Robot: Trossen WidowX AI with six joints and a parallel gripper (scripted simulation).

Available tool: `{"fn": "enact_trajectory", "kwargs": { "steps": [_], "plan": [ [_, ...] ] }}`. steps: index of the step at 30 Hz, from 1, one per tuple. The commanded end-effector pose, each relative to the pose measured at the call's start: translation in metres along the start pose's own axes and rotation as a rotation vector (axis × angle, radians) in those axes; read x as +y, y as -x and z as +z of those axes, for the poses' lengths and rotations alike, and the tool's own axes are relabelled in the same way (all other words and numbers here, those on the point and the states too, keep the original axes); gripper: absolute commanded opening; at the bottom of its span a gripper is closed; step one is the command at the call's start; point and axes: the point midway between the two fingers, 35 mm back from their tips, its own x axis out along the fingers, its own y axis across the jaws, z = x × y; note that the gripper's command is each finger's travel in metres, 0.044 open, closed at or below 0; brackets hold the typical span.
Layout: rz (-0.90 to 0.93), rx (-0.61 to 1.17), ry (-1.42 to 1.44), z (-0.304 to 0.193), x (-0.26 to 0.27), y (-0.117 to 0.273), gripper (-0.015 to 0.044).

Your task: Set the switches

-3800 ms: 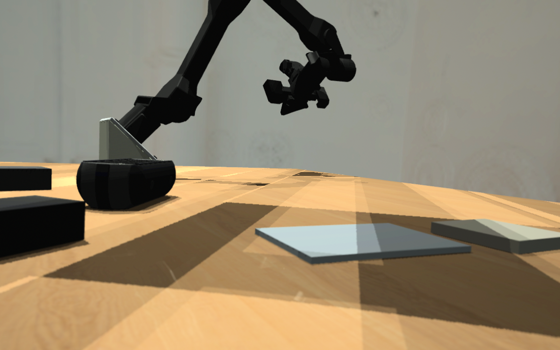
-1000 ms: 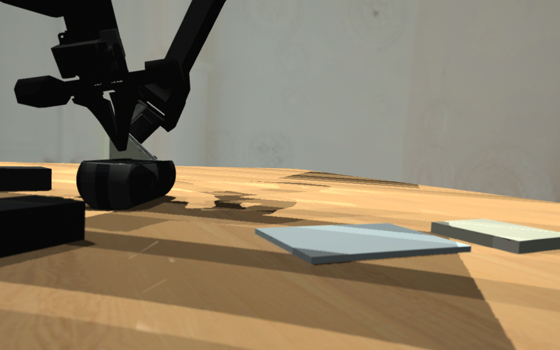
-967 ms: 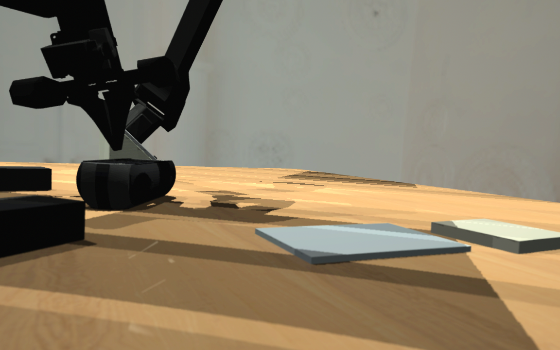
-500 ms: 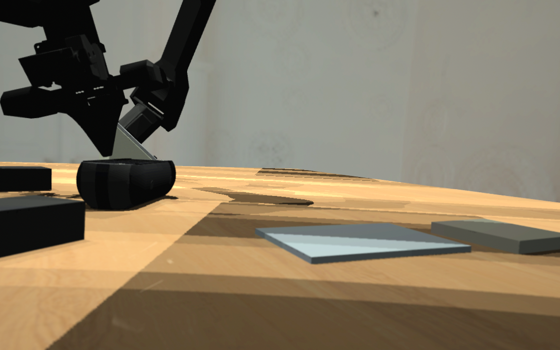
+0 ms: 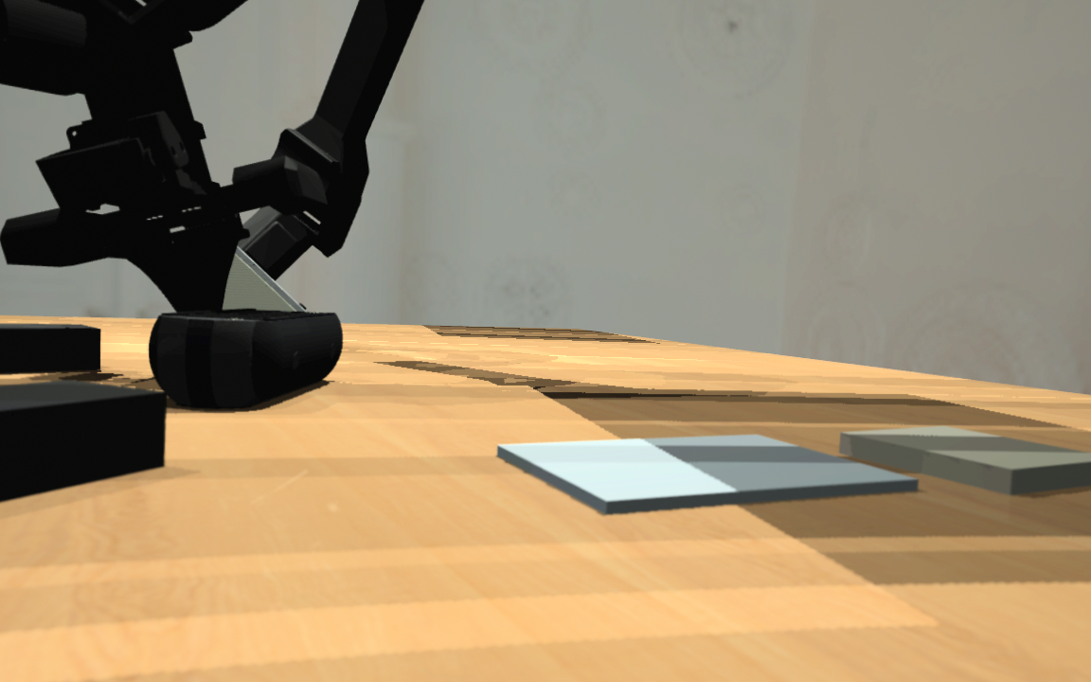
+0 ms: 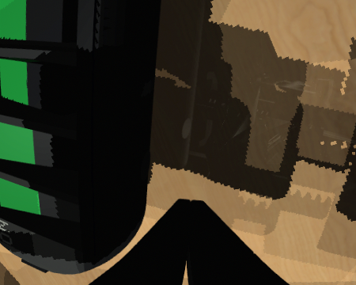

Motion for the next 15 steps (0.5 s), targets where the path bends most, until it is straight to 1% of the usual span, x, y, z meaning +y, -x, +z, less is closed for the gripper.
{"fn": "enact_trajectory", "kwargs": {
  "steps": [1,9,15],
  "plan": [
    [0.007,0.001,-0.006,-0.001,-0.001,-0.007,0.0],
    [0.009,0.002,-0.005,-0.002,-0.004,-0.018,0.0],
    [0.009,0.002,-0.005,-0.002,-0.004,-0.02,0.0]
  ]
}}
